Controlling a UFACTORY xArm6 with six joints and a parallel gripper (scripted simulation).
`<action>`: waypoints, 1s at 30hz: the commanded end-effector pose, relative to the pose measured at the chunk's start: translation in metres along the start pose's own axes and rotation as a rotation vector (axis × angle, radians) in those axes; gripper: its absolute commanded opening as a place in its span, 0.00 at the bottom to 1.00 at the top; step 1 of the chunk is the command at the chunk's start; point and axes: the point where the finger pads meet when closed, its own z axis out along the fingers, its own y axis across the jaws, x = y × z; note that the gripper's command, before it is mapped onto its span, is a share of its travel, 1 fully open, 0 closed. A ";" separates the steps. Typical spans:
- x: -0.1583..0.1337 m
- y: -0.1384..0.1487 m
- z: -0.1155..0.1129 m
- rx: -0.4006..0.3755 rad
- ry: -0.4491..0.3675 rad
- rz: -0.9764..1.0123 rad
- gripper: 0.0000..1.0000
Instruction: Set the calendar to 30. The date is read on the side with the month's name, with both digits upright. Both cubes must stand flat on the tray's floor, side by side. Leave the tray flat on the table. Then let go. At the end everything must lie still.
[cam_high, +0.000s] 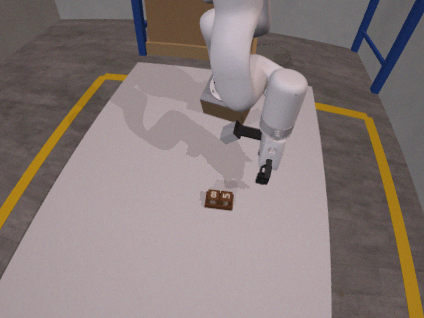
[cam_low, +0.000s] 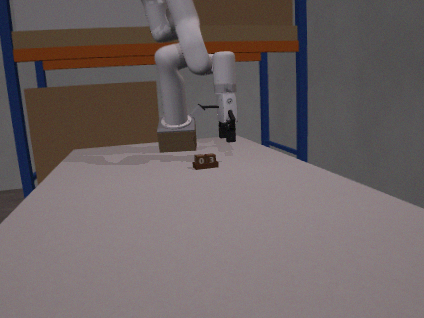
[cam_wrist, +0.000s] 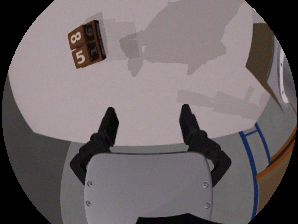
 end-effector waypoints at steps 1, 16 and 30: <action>-0.002 -0.005 0.011 0.021 0.004 0.002 1.00; -0.002 -0.005 0.028 0.021 0.004 0.002 1.00; -0.002 -0.005 0.048 0.021 0.004 0.002 1.00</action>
